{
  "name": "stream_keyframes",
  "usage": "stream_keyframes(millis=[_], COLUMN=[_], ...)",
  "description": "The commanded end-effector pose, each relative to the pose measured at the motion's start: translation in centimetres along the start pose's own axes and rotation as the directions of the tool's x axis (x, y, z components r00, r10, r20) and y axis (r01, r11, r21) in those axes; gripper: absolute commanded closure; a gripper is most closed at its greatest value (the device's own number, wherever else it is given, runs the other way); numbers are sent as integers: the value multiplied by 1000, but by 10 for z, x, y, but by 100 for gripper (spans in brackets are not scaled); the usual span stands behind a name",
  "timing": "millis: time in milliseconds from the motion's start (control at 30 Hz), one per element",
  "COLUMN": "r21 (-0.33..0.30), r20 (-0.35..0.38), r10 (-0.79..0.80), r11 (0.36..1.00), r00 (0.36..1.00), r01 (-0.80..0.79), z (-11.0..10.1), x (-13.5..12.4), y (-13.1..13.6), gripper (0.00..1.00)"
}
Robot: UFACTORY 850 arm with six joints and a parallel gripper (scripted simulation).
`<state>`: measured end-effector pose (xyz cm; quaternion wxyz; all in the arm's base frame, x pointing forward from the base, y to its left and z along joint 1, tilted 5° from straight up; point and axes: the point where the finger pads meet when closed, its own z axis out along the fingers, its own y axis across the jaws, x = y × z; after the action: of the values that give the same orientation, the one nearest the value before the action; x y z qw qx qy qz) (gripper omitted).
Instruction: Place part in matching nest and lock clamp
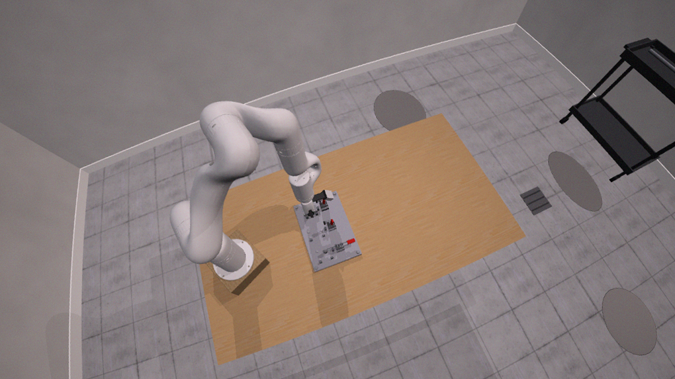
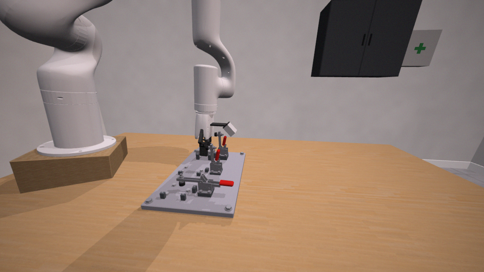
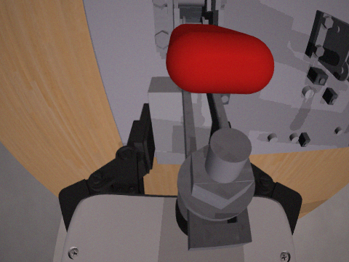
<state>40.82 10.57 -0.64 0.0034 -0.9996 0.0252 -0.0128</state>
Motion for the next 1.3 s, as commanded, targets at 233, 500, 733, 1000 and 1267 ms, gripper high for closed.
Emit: stream_keyframes(millis=[233, 500, 733, 1000, 1267], r21=[34, 34, 34, 34, 34], r20=[-51, -51, -51, -51, -51], r10=[1, 1, 1, 1, 1], r11=[999, 999, 999, 999, 999], r00=[999, 999, 999, 999, 999], r01=[1, 1, 1, 1, 1], z=[2, 5, 6, 6, 6], x=[1, 1, 1, 1, 1], y=[0, 1, 1, 1, 1], gripper=[100, 100, 100, 100, 100])
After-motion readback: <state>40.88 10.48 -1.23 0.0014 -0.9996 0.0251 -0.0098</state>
